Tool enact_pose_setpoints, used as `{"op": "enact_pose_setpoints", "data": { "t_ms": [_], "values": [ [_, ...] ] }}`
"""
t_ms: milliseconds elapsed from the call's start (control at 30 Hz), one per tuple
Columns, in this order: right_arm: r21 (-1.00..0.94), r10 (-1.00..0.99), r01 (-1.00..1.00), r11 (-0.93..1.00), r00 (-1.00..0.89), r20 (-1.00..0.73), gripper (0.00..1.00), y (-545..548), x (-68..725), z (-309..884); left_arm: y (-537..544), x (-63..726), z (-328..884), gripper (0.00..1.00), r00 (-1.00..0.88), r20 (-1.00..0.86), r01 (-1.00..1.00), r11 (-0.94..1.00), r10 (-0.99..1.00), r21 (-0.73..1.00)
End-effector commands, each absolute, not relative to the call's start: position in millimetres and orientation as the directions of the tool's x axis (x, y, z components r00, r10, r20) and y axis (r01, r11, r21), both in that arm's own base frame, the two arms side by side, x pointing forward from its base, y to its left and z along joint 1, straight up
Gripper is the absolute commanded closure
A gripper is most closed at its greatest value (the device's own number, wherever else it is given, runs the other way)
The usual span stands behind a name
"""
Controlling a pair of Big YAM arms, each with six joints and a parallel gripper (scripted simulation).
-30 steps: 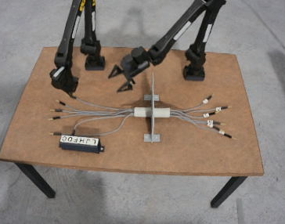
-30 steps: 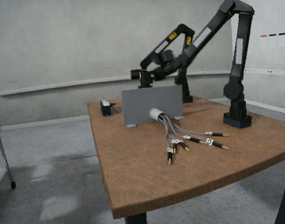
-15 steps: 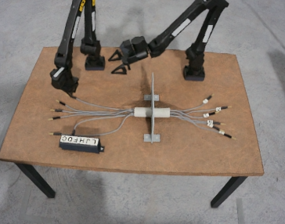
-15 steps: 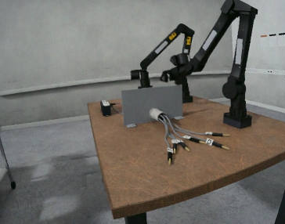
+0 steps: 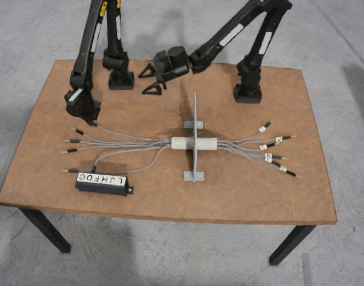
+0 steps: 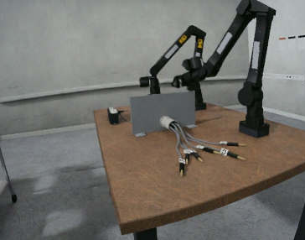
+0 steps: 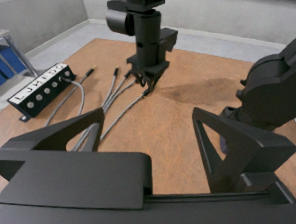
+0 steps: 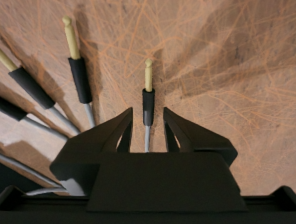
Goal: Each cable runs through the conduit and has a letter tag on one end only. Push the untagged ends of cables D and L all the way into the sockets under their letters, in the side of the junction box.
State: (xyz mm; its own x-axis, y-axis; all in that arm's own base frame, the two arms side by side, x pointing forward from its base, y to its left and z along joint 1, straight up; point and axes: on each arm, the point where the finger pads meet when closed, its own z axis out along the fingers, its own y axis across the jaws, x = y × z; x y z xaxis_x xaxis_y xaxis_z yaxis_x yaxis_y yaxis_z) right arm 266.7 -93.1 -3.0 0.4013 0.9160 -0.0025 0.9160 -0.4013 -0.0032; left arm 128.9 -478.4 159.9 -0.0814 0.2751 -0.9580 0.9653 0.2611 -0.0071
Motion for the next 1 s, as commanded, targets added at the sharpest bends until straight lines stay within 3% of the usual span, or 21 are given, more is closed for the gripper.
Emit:
{"op": "enact_pose_setpoints", "data": {
  "t_ms": [0, 167, 200, 433, 833, 867, 933, 967],
  "values": [
    [-0.018, 0.91, 0.91, -0.415, 0.415, 0.001, 0.65, -91.9, 260.2, -14.5, -482.8, 128.3, 171.9, 0.0, -0.065, -0.967, 0.966, 0.258, 0.245, 0.0],
    [-0.016, 0.91, 0.91, -0.415, 0.415, 0.001, 0.65, -92.2, 261.0, -21.4, -482.8, 128.3, 171.9, 0.0, -0.065, -0.967, 0.966, 0.258, 0.245, 0.0],
    [-0.009, 0.91, 0.91, -0.415, 0.415, 0.002, 0.74, -93.5, 264.7, -19.6, -482.8, 128.3, 171.9, 0.0, -0.065, -0.967, 0.966, 0.258, 0.245, 0.0],
    [0.014, 0.91, 0.91, -0.415, 0.415, 0.004, 0.78, -95.9, 271.6, -13.0, -482.8, 128.3, 171.9, 0.0, -0.065, -0.967, 0.966, 0.258, 0.245, 0.0],
    [0.007, 0.912, 0.912, -0.41, 0.41, 0.001, 0.95, -94.4, 270.2, -13.0, -481.6, 129.5, 167.1, 0.0, -0.07, -0.963, 0.966, 0.26, 0.261, 0.0],
    [0.007, 0.912, 0.912, -0.41, 0.41, 0.001, 1.0, -94.4, 270.2, -13.0, -481.6, 129.5, 167.1, 0.0, -0.07, -0.963, 0.966, 0.26, 0.261, 0.0],
    [0.007, 0.912, 0.912, -0.41, 0.41, 0.001, 1.0, -94.4, 270.2, -13.0, -481.6, 129.5, 167.1, 0.0, -0.07, -0.963, 0.966, 0.26, 0.261, 0.0],
    [0.015, 0.905, 0.905, -0.425, 0.425, 0.001, 0.94, -94.2, 265.3, -12.9, -481.6, 129.5, 167.1, 0.0, -0.07, -0.963, 0.966, 0.26, 0.261, 0.0]
  ]
}}
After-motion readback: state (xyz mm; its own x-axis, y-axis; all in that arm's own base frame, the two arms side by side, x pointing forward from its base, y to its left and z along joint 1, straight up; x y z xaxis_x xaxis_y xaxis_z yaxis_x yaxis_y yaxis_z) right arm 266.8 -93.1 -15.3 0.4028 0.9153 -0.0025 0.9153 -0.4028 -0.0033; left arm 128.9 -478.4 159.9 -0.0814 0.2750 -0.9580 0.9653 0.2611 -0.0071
